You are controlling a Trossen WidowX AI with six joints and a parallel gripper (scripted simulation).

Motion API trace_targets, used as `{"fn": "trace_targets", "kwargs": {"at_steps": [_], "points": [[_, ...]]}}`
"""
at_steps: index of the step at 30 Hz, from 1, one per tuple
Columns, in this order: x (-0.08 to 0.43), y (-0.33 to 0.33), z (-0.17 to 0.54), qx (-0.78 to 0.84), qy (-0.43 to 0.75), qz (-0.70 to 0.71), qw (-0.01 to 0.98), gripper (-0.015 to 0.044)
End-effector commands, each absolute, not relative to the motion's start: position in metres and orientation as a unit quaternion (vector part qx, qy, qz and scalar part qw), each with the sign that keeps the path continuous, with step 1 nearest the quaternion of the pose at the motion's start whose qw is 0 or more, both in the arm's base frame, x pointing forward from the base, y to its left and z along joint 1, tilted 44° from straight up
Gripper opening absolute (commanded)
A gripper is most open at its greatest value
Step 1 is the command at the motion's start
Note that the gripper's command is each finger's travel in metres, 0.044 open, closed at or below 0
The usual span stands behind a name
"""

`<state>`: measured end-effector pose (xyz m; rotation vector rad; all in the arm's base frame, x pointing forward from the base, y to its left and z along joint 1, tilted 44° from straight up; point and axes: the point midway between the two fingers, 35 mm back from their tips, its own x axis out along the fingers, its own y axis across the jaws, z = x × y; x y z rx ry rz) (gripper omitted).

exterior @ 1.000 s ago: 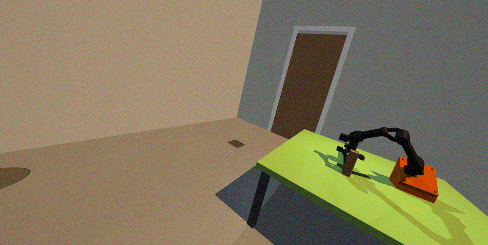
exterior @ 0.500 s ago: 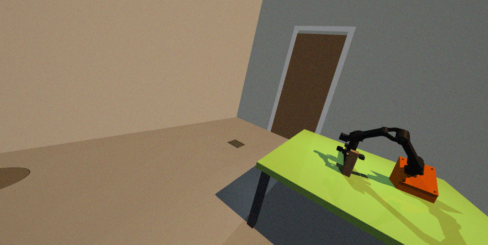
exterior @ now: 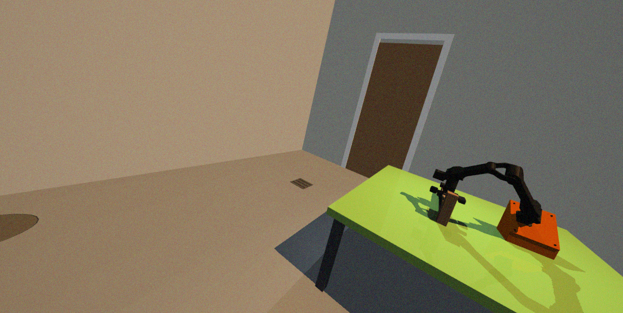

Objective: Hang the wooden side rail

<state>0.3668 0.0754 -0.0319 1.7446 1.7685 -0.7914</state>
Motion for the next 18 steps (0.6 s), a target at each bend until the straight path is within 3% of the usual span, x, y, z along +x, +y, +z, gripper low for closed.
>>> {"fn": "trace_targets", "kwargs": {"at_steps": [1,18], "points": [[0.3684,0.0714,-0.0298,0.648,0.651,-0.294,0.265,0.0000],[0.3685,0.0694,-0.0277,0.648,0.651,-0.294,0.265,0.0000]]}}
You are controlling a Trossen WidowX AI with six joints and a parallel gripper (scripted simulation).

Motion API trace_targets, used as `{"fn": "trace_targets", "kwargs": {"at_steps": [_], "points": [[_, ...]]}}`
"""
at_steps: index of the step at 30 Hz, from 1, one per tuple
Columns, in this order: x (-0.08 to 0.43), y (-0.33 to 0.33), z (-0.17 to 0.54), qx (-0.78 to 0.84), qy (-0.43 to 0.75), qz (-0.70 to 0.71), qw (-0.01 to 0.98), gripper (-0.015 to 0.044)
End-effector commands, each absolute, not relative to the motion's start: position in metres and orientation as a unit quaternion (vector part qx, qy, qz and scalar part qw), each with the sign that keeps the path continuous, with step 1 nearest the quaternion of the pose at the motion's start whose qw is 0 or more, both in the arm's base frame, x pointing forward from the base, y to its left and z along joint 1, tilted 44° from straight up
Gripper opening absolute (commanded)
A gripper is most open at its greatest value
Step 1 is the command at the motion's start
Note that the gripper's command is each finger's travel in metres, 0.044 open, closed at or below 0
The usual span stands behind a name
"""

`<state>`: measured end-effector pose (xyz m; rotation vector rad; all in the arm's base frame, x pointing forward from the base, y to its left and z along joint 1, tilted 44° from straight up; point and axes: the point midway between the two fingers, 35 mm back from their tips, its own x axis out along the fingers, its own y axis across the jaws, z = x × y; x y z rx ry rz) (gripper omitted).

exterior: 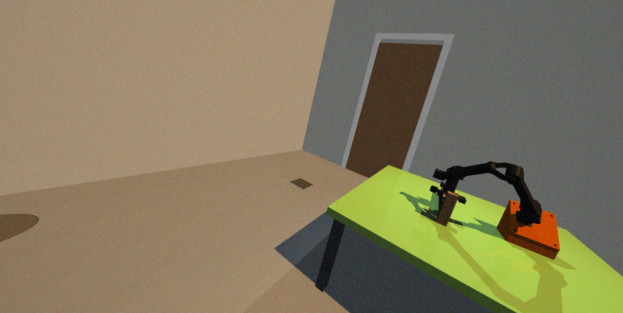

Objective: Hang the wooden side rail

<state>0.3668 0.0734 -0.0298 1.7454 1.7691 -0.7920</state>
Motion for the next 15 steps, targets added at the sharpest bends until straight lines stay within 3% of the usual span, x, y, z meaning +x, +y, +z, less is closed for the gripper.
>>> {"fn": "trace_targets", "kwargs": {"at_steps": [1,15], "points": [[0.3685,0.0693,-0.0276,0.648,0.651,-0.294,0.265,0.0000],[0.3685,0.0677,-0.0259,0.648,0.651,-0.294,0.265,0.0000]]}}
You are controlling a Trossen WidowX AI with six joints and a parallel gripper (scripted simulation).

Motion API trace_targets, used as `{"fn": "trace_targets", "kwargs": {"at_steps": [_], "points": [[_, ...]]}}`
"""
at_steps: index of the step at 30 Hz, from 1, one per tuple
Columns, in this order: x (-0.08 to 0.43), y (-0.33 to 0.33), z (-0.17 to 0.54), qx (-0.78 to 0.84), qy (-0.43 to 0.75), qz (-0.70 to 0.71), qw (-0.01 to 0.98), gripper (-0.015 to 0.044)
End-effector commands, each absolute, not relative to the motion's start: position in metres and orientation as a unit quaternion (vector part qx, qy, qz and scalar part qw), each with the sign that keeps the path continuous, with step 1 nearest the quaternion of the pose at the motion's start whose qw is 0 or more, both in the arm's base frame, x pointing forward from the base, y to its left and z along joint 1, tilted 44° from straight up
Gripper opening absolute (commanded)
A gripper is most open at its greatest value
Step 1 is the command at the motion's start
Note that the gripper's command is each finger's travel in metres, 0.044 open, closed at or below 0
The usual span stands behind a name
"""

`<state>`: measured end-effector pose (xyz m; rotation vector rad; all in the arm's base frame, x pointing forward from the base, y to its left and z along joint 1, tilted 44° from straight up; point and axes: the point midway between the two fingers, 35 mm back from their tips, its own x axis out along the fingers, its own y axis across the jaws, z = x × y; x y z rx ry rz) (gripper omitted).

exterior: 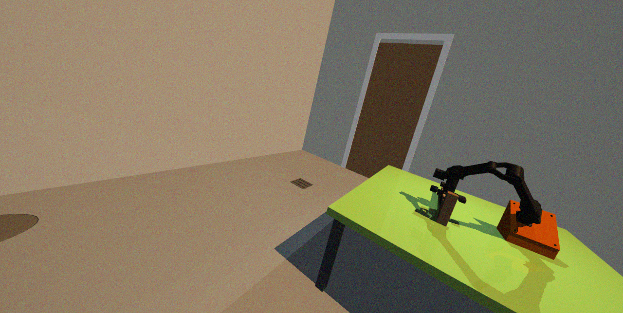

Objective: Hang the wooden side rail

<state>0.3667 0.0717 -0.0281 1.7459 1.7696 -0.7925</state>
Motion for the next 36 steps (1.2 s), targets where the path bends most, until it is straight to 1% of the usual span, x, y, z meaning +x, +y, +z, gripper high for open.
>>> {"fn": "trace_targets", "kwargs": {"at_steps": [1,36], "points": [[0.3685,0.0675,-0.0258,0.648,0.651,-0.294,0.265,0.0000],[0.3687,0.0635,-0.0216,0.648,0.651,-0.294,0.265,0.0000]]}}
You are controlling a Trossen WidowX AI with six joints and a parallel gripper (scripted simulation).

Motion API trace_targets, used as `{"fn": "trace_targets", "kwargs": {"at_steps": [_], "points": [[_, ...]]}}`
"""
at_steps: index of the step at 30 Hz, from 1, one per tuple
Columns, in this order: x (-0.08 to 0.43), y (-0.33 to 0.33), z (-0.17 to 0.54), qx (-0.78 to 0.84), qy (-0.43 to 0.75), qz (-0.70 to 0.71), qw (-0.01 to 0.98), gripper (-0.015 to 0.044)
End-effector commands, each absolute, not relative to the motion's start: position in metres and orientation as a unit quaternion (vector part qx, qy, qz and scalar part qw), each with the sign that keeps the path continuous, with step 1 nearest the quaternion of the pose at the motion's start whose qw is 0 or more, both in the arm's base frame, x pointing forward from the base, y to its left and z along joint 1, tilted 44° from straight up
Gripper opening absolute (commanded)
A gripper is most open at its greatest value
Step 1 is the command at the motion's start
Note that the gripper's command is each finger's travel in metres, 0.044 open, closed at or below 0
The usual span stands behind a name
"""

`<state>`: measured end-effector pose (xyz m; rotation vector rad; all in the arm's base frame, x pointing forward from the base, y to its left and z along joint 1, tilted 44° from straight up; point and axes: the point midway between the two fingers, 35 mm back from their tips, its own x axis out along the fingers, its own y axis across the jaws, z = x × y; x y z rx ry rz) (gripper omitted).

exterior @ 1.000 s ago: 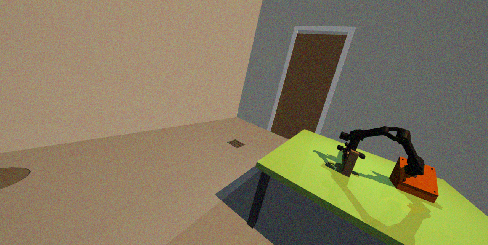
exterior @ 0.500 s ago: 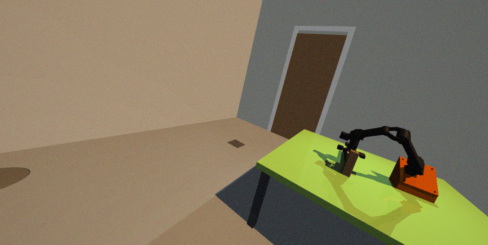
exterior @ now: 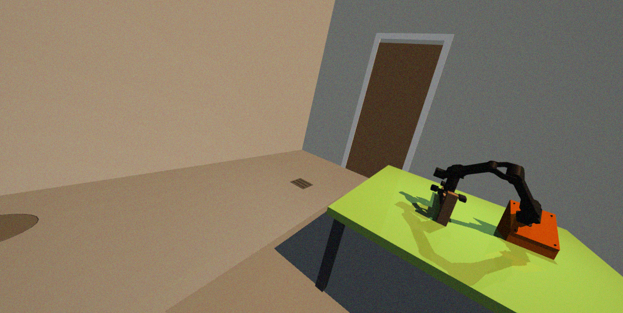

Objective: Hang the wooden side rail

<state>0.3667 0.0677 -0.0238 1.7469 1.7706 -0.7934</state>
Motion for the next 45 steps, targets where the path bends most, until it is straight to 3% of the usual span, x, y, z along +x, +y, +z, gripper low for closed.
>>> {"fn": "trace_targets", "kwargs": {"at_steps": [1,45], "points": [[0.3687,0.0634,-0.0215,0.648,0.651,-0.294,0.265,0.0000],[0.3684,0.0595,-0.0168,0.648,0.651,-0.295,0.265,0.0000]]}}
